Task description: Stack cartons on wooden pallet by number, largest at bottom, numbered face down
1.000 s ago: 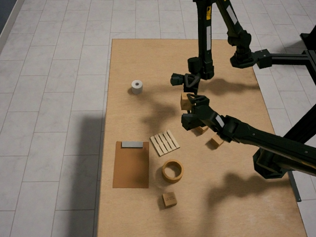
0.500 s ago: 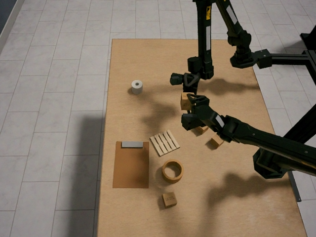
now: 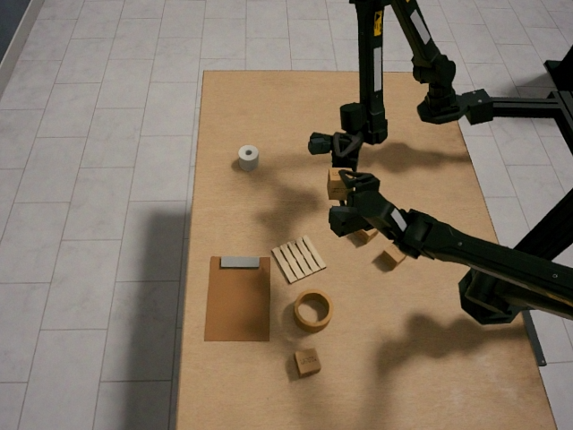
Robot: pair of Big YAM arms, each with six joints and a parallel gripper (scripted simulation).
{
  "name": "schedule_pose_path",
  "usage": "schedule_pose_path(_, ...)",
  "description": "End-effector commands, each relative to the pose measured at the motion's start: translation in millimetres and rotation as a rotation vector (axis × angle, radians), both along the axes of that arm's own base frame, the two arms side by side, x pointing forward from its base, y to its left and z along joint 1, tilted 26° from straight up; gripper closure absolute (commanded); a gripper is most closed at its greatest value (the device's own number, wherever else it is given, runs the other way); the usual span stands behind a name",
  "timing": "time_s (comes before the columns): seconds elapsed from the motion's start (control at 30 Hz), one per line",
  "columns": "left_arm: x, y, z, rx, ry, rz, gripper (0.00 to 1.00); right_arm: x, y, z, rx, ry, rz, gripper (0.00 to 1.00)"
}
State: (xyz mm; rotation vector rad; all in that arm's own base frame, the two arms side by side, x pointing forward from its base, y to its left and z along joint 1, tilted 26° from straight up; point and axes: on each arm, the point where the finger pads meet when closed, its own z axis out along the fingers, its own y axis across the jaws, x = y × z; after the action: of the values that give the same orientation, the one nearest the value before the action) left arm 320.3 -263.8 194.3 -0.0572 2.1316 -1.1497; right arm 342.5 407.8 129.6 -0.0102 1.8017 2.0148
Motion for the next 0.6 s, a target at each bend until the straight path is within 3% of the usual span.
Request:
schedule_pose_path(0.0, 3, -4, 12, -0.015, -0.018, -0.002, 0.5, 4, -2, 14, 0.029, -0.023, -0.007, 0.0)
schedule_pose_path(0.47, 3, -4, 12, -0.015, -0.018, -0.002, 0.5, 4, -2, 14, 0.029, -0.023, -0.007, 0.0)
schedule_pose_path(0.57, 6, 5, 16, -0.008, -0.044, 0.007, 0.5, 21, -9, 21, -0.002, -0.086, -0.054, 0.0)
